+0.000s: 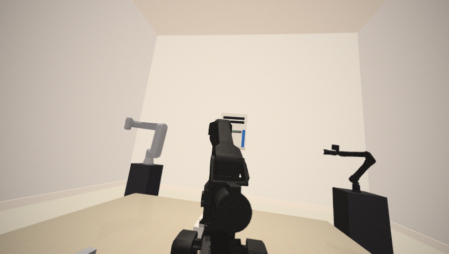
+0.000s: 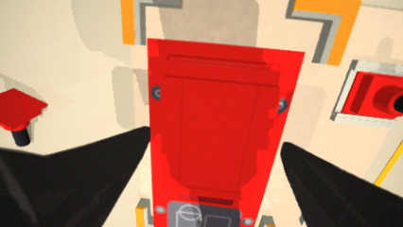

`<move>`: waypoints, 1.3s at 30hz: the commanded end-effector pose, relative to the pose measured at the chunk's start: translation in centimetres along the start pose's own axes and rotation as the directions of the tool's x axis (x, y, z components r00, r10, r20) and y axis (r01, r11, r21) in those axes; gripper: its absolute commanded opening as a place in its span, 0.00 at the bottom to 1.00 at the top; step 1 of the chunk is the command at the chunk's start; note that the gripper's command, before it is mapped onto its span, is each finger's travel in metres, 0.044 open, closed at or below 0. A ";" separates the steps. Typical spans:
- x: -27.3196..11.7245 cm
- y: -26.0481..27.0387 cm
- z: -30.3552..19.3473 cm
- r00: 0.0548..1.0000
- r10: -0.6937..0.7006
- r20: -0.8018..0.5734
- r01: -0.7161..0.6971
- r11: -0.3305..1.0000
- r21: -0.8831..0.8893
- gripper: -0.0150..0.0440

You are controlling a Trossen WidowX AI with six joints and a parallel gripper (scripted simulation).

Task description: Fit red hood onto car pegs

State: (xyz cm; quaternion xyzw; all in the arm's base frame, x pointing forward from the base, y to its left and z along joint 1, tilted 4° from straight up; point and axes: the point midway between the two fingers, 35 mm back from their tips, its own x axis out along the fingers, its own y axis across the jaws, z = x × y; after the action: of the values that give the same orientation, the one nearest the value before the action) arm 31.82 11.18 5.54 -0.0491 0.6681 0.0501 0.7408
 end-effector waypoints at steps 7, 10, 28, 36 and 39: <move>-6.2 0.1 0.3 1.000 0.001 -0.004 -0.001 1.000 0.001 1.00; -6.2 0.1 0.3 1.000 0.001 -0.004 -0.001 1.000 0.001 1.00; -6.2 0.1 0.3 1.000 0.001 -0.004 -0.001 1.000 0.001 1.00; -6.2 0.1 0.3 1.000 0.001 -0.004 -0.001 1.000 0.001 1.00; -6.2 0.1 0.3 1.000 0.001 -0.004 -0.001 1.000 0.001 1.00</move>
State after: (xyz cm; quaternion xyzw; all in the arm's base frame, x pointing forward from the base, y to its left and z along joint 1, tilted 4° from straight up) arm 31.51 11.22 11.71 -0.0502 0.6691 0.0508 0.7398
